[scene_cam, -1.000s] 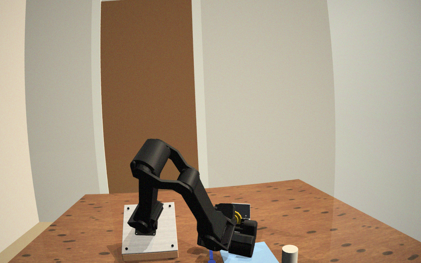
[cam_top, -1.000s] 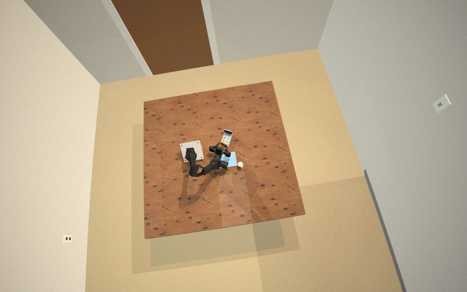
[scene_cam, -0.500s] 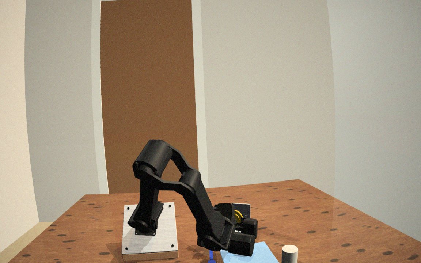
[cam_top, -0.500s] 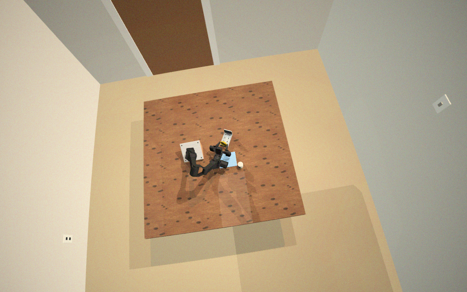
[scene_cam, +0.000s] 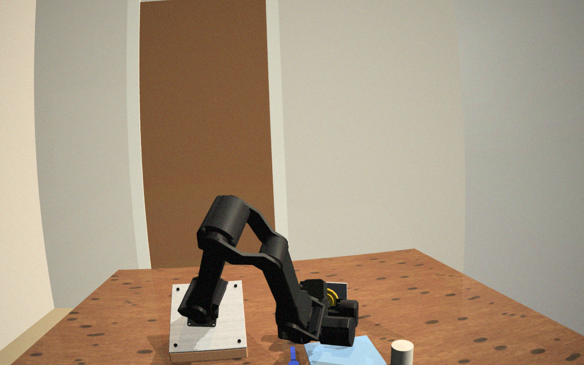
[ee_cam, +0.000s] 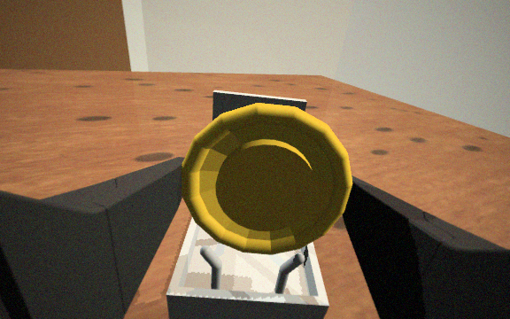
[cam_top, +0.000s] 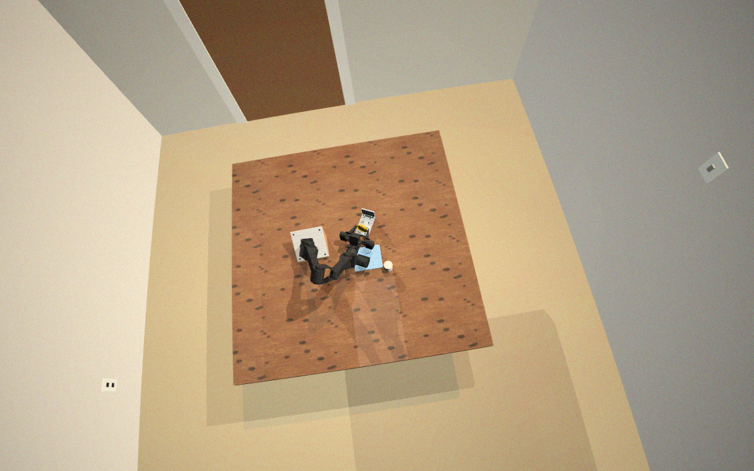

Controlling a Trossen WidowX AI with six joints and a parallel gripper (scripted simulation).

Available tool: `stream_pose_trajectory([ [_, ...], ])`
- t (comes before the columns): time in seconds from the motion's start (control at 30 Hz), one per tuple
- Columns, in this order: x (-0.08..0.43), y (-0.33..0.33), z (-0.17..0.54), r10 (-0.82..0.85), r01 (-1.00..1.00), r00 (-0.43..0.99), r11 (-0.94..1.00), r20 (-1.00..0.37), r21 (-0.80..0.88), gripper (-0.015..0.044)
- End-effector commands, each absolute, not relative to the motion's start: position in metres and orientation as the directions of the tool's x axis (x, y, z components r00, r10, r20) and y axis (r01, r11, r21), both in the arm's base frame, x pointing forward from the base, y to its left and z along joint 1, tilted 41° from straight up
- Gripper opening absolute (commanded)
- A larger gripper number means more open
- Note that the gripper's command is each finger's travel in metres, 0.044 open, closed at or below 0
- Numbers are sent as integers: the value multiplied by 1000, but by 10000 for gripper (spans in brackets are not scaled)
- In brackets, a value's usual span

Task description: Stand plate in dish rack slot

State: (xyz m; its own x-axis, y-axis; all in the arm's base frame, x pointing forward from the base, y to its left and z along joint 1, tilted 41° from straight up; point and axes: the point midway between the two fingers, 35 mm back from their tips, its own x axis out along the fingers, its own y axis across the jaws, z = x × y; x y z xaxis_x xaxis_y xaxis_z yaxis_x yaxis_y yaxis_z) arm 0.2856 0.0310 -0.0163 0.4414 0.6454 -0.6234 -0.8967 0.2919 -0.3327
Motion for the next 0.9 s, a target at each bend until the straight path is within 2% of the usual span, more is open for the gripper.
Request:
stream_pose_trajectory([
  [0.0, 286, 34, -20, 645, -897, 440, 293, -625, -330, 0],
  [0.77, 288, 30, -39, 641, -900, 436, 295, -632, -322, 0],
  [0.87, 289, 30, -39, 641, -899, 437, 292, -631, -326, 79],
])
